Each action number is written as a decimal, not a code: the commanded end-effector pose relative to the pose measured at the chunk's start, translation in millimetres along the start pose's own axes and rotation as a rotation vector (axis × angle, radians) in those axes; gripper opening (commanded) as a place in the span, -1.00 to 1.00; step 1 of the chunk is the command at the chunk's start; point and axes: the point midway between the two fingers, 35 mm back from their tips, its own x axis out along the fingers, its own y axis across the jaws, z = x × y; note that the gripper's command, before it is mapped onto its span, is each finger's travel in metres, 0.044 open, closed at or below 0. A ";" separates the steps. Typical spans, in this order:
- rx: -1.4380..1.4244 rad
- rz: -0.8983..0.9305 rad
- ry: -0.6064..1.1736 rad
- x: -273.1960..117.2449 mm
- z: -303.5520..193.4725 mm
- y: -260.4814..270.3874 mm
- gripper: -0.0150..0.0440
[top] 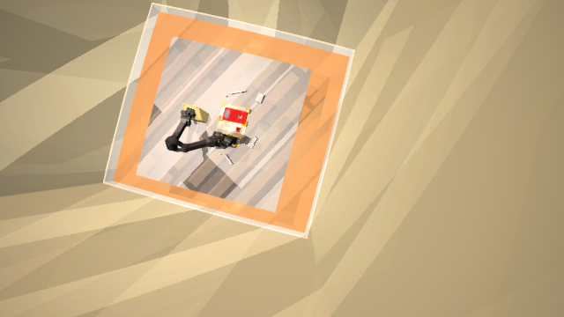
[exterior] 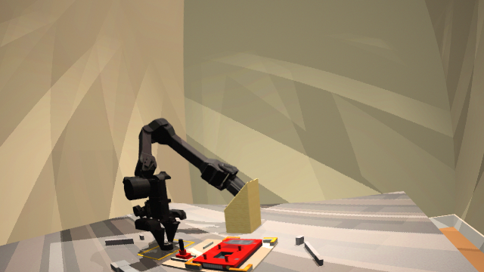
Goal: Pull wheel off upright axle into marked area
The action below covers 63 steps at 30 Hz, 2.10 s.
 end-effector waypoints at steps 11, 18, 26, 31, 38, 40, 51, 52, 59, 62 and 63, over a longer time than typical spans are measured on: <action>0.001 0.000 0.002 -14.5 -0.3 1.3 0.53; -0.003 0.004 0.005 -60.2 -0.2 0.2 0.53; -0.008 -0.001 0.013 -102.1 -37.8 -74.1 1.00; -0.008 -0.001 0.009 -105.5 -39.4 -82.1 1.00; -0.008 -0.001 0.009 -105.5 -39.4 -82.1 1.00; -0.008 -0.001 0.009 -105.5 -39.4 -82.1 1.00; -0.008 -0.001 0.009 -105.5 -39.4 -82.1 1.00; -0.008 -0.001 0.009 -105.5 -39.4 -82.1 1.00; -0.008 -0.001 0.009 -105.5 -39.4 -82.1 1.00; -0.008 -0.001 0.009 -105.5 -39.4 -82.1 1.00; -0.008 -0.001 0.009 -105.5 -39.4 -82.1 1.00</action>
